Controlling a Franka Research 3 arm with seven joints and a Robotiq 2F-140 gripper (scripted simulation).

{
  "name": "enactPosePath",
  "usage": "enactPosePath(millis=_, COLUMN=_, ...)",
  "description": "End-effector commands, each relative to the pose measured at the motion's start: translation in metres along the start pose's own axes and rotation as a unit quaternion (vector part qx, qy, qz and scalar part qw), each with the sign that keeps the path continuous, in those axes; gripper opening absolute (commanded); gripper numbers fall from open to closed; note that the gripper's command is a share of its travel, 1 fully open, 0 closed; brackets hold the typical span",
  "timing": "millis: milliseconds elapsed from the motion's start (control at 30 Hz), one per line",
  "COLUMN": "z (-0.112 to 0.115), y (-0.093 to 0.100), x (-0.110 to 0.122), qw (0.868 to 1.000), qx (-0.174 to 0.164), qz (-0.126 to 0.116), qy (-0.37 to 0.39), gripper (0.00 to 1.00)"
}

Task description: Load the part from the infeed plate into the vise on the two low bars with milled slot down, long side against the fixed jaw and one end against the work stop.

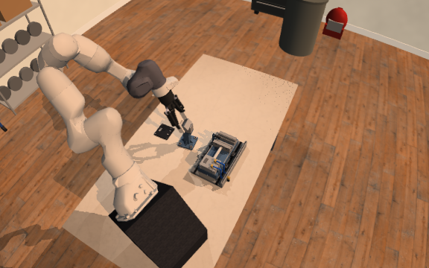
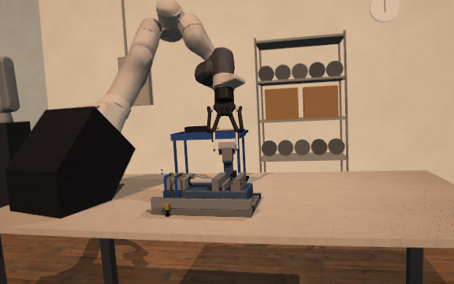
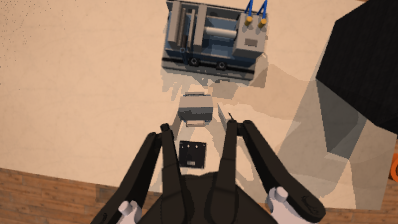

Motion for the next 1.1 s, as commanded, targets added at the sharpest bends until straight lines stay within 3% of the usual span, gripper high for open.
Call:
enactPosePath(millis=0, z=0.0, y=0.002, x=-0.006, qw=0.997, qx=0.045, qz=0.002, qy=-0.062, gripper=0.51)
enactPosePath(millis=1067, z=0.017, y=-0.001, x=-0.006, qw=0.989, qx=0.133, qz=-0.001, qy=-0.061, gripper=0.51)
Point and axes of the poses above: the point where the finger pads meet when closed, its own y axis back along the fingers, its own x axis across the jaws, z = x × y, the point moved 7 cm from there along y, back along the fingers, and after that the axes turned 6 degrees about -y, right-handed, at the moved point
